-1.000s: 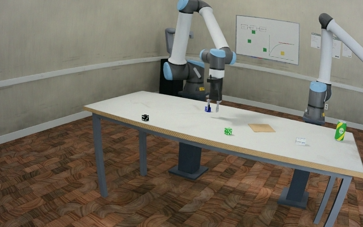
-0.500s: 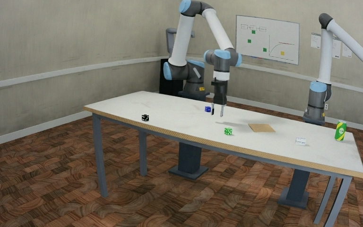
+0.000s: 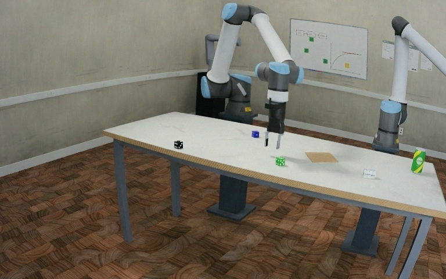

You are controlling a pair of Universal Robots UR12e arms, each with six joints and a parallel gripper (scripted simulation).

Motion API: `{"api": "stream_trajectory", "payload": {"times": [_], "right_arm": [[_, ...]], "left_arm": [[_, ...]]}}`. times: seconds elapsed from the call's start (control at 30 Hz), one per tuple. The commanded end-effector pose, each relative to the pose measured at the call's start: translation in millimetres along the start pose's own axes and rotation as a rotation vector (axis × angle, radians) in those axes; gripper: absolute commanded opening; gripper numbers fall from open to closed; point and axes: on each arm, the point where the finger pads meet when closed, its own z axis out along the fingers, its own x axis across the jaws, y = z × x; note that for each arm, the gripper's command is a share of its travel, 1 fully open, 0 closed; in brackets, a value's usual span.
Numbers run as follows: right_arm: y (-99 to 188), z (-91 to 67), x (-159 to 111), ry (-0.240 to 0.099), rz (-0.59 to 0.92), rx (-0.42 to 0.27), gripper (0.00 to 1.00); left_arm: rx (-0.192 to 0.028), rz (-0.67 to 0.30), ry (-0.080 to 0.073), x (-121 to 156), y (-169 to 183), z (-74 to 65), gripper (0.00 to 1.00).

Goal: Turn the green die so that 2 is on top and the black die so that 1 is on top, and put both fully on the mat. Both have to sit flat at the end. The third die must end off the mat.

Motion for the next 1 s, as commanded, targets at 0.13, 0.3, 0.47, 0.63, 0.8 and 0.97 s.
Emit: {"api": "stream_trajectory", "payload": {"times": [0.13, 0.3, 0.47, 0.63, 0.8, 0.97], "right_arm": [[-29, -2.5, -24, 0.001, -0.001, 0.000, 1.00], [-46, -2.5, -39, 0.001, -0.001, 0.000, 1.00], [-60, -2.5, -50, 0.001, -0.001, 0.000, 1.00], [-66, -2.5, -56, 0.001, -0.001, 0.000, 1.00], [-75, -2.5, -63, 0.001, -0.001, 0.000, 1.00], [-80, -2.5, -68, 0.001, -0.001, 0.000, 1.00]], "left_arm": [[0.002, -0.002, 0.001, 2, -1, 1.9, 1.00], [0.002, -0.002, 0.001, 2, -1, 1.9, 1.00], [0.002, -0.002, 0.001, 2, -1, 1.9, 1.00], [0.002, -0.002, 0.001, 2, -1, 1.9, 1.00], [0.002, -0.002, 0.001, 2, -1, 1.9, 1.00], [0.002, -0.002, 0.001, 2, -1, 1.9, 1.00]]}}
